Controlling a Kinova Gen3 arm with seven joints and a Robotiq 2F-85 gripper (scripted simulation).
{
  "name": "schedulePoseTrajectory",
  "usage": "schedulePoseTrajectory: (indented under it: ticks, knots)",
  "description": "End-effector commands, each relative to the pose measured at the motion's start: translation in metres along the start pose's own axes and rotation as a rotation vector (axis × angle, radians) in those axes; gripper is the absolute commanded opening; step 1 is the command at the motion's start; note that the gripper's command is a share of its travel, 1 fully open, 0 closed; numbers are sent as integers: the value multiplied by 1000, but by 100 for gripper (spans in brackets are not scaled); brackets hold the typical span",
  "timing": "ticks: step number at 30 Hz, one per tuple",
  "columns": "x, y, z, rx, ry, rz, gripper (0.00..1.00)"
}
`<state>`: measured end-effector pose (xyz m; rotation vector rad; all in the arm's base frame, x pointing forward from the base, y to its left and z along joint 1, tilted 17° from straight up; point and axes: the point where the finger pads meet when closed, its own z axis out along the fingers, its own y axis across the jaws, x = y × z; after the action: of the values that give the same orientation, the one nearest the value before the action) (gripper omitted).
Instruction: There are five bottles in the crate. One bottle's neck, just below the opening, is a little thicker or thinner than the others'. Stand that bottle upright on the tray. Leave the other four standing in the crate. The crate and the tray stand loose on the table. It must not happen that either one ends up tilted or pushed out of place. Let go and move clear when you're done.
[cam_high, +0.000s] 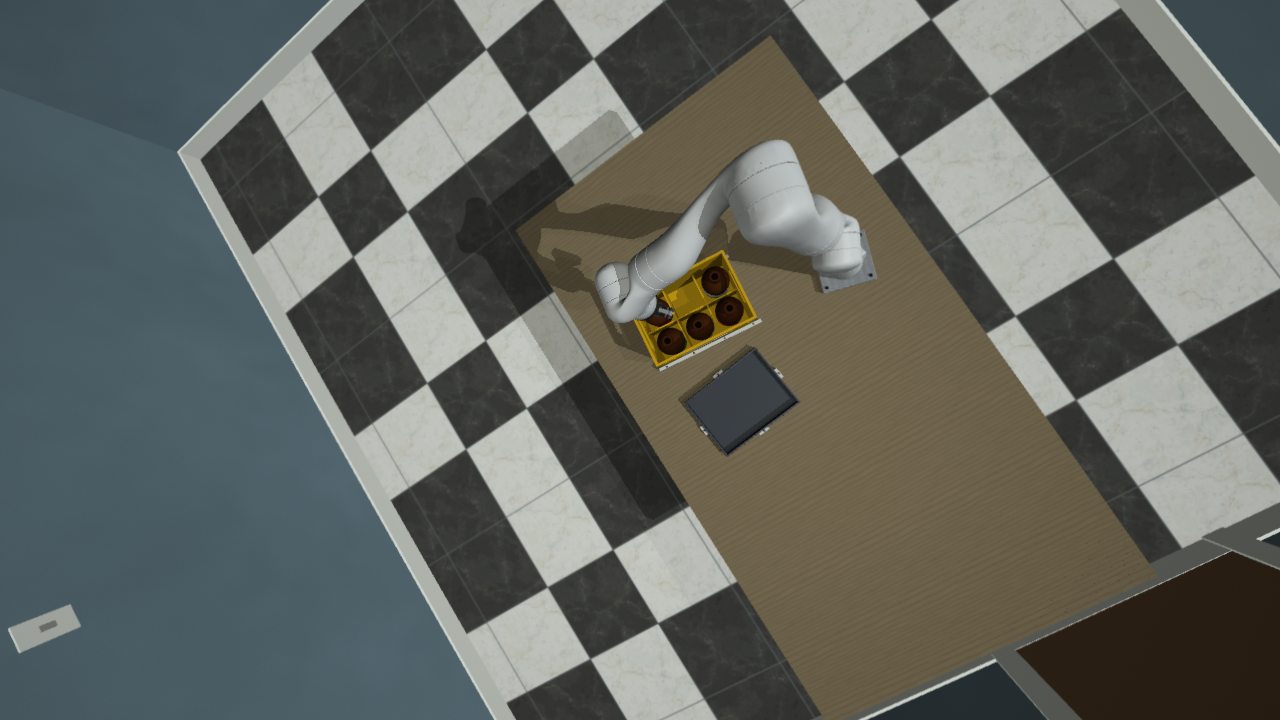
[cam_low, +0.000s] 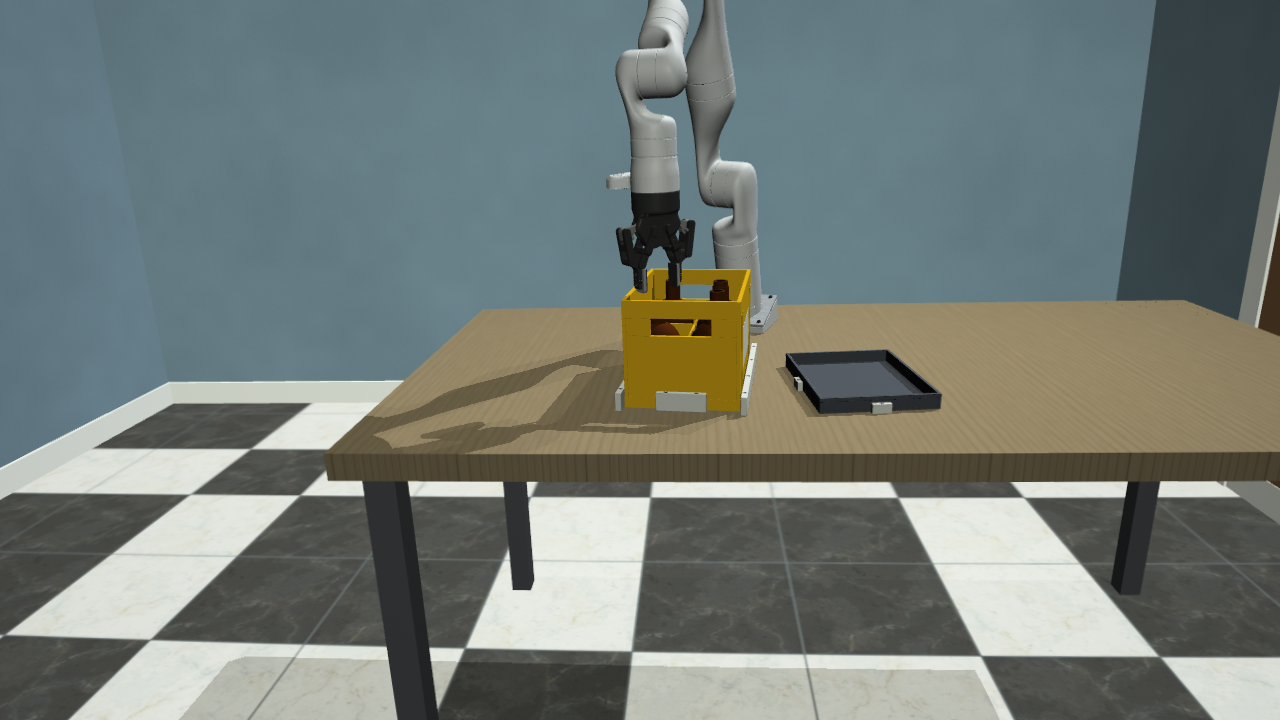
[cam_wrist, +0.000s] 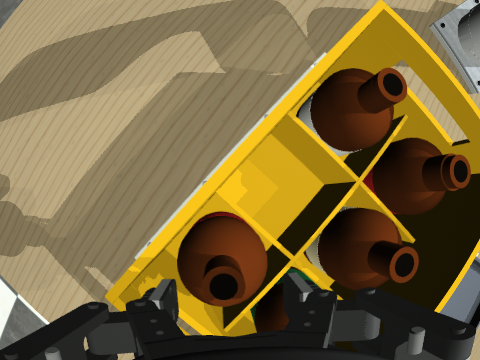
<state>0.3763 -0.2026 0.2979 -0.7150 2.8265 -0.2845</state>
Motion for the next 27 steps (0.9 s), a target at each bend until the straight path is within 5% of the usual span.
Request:
schedulePoseTrajectory:
  ticks: [1, 11, 23, 24, 27]
  knots:
    - [-1, -3, -13, 14, -7, 1, 64]
    - [-1, -3, -41, 14, -7, 1, 64]
    - [-1, -3, -47, 14, -7, 1, 64]
    - [-1, -3, -47, 14, -7, 1, 0]
    - [-1, -3, -47, 14, -7, 1, 0]
